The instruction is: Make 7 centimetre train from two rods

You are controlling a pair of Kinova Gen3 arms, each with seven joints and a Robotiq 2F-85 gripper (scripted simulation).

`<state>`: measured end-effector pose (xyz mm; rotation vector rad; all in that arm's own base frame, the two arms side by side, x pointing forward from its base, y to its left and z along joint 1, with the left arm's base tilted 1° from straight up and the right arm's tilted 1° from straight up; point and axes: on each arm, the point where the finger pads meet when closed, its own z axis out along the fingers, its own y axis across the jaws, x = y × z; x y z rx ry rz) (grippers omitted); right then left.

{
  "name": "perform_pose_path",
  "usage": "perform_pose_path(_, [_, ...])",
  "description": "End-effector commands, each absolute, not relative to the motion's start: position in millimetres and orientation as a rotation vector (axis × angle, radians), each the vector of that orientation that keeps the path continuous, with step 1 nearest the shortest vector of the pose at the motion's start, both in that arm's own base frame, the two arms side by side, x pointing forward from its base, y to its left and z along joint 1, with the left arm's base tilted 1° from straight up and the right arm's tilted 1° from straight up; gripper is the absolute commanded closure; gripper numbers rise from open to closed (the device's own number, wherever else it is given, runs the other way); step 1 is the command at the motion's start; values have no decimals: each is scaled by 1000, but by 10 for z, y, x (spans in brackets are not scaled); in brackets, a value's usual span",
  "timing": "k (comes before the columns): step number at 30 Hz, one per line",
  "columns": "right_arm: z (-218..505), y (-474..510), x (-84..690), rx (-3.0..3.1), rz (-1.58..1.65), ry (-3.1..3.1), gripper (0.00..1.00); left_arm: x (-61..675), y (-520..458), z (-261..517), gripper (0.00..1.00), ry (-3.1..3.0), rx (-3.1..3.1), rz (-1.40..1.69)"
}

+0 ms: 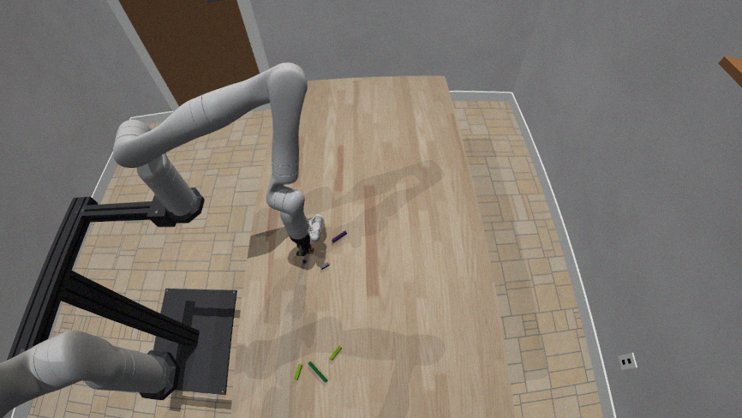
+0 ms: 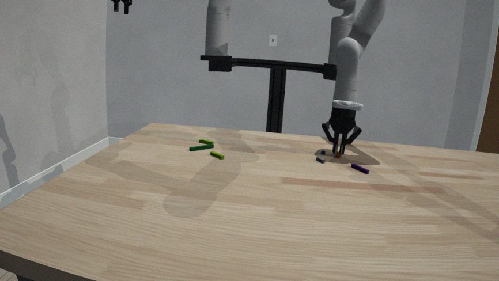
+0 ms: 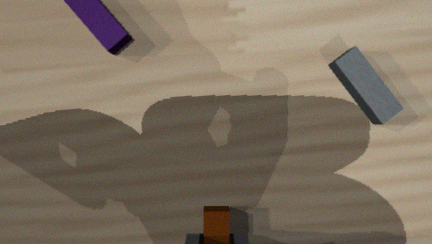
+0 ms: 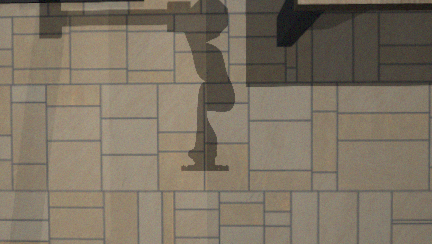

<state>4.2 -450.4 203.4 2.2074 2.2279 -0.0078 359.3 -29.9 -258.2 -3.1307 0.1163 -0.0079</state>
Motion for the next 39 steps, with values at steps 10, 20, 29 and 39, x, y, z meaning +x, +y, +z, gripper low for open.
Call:
perform_pose_path(10, [2040,-4507,42,2207,-9,2227,2,3599,-299,-2577,827,116,-3131,-10])
perform_pose_path(20, [2040,-4507,42,2207,-9,2227,2,3599,-299,-2577,827,116,-3131,-10])
perform_pose_path(29, [2040,-4507,42,2207,-9,2227,2,3597,-302,-2295,827,116,-3131,-10])
perform_pose_path(39, [2040,-4507,42,2207,-9,2227,2,3594,-306,-1769,827,116,-3131,-10])
